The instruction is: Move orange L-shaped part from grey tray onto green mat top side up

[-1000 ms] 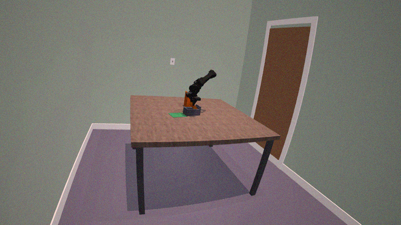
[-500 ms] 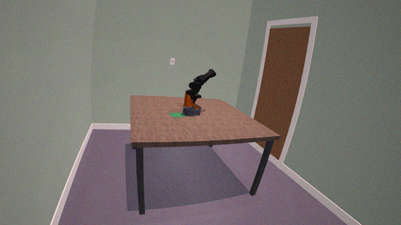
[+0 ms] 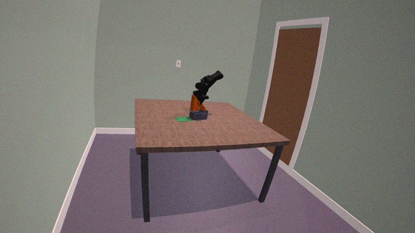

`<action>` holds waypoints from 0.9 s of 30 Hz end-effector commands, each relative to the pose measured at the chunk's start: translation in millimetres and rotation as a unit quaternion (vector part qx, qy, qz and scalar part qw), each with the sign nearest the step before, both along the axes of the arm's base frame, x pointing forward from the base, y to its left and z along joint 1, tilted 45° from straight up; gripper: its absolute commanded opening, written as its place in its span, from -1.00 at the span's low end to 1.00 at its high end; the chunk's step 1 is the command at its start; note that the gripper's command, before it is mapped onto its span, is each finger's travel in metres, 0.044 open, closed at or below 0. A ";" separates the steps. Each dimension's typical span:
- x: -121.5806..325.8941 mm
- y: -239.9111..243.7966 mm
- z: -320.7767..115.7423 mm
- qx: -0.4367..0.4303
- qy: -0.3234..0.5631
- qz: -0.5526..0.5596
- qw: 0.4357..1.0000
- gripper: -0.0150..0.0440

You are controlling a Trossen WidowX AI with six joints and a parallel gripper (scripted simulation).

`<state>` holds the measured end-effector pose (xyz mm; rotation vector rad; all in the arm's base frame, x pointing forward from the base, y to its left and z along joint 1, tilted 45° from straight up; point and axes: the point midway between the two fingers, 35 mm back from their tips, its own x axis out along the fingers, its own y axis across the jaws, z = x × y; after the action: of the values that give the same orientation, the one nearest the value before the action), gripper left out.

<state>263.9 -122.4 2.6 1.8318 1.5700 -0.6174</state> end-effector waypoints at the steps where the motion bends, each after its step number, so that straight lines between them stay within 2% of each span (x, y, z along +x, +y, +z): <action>1: -0.1 -6.5 5.6 -0.004 -0.003 0.003 1.000 -0.49; 14: -1.4 -12.1 8.5 -0.004 -0.003 0.003 1.000 -0.49; 27: -2.5 -47.0 -29.3 -0.006 -0.003 0.003 1.000 -0.49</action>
<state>261.1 -157.6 -16.3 1.8297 1.5680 -0.6186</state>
